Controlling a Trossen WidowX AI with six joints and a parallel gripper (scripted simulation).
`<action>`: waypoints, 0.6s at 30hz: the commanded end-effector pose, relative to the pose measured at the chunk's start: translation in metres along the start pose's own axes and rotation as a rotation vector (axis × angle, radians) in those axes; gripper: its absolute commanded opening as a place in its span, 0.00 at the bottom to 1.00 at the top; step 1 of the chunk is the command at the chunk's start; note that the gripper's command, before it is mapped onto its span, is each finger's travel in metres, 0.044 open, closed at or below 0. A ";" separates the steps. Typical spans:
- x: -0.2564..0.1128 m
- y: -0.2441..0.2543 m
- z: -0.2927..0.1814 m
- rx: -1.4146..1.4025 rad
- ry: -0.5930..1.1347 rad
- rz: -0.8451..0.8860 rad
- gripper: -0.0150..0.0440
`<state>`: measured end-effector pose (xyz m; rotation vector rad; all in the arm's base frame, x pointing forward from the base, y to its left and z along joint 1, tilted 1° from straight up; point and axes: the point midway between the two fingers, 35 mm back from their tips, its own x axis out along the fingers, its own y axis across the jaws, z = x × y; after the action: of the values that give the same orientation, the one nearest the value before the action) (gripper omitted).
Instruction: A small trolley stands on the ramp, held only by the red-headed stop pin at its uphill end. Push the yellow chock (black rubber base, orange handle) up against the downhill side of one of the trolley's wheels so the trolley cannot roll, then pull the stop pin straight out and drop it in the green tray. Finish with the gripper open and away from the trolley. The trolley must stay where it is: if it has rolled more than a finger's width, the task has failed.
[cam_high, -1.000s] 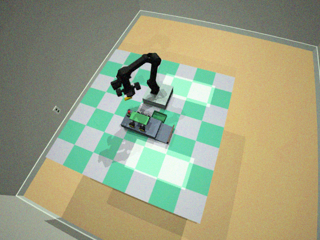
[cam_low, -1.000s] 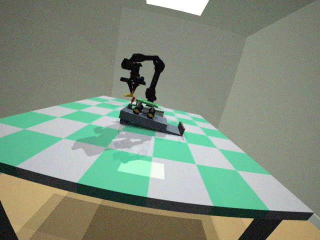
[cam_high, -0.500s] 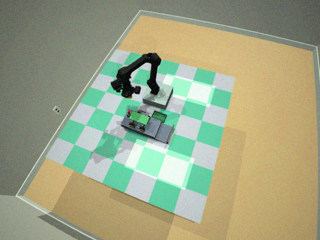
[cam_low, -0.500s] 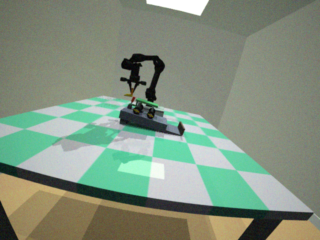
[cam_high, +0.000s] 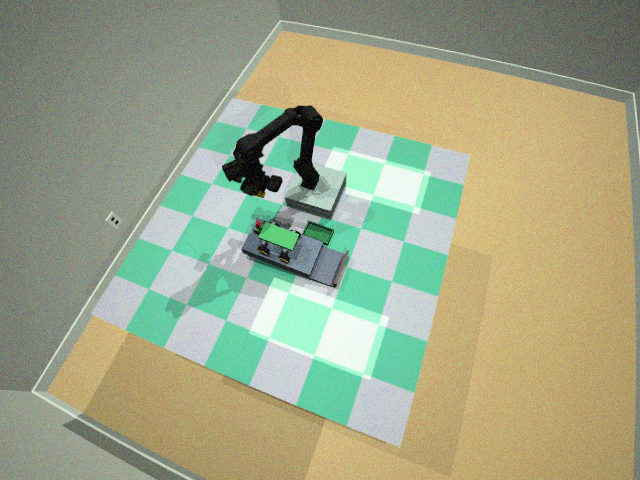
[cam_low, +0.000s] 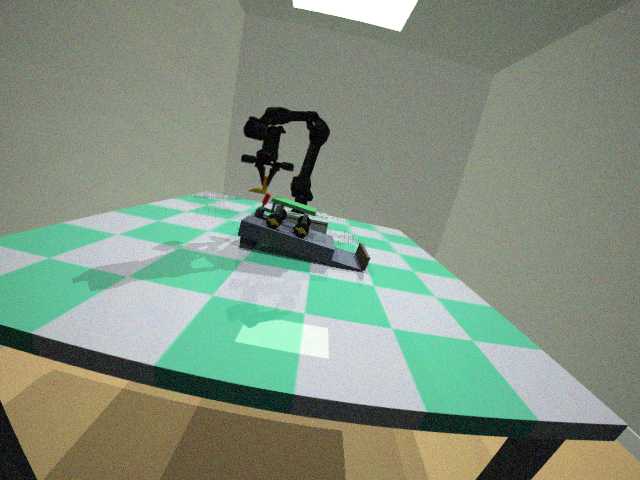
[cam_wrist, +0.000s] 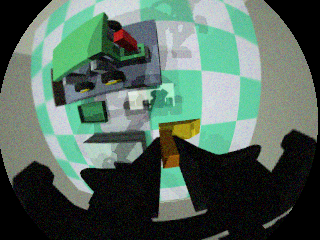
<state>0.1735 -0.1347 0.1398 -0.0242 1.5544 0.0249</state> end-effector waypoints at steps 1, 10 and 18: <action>0.001 0.013 0.003 0.017 0.003 0.001 0.25; 0.002 0.040 0.013 0.027 0.003 0.004 0.25; 0.003 0.063 0.022 0.028 0.002 0.006 0.25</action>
<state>0.1920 -0.0828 0.1384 -0.0027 1.5519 0.0082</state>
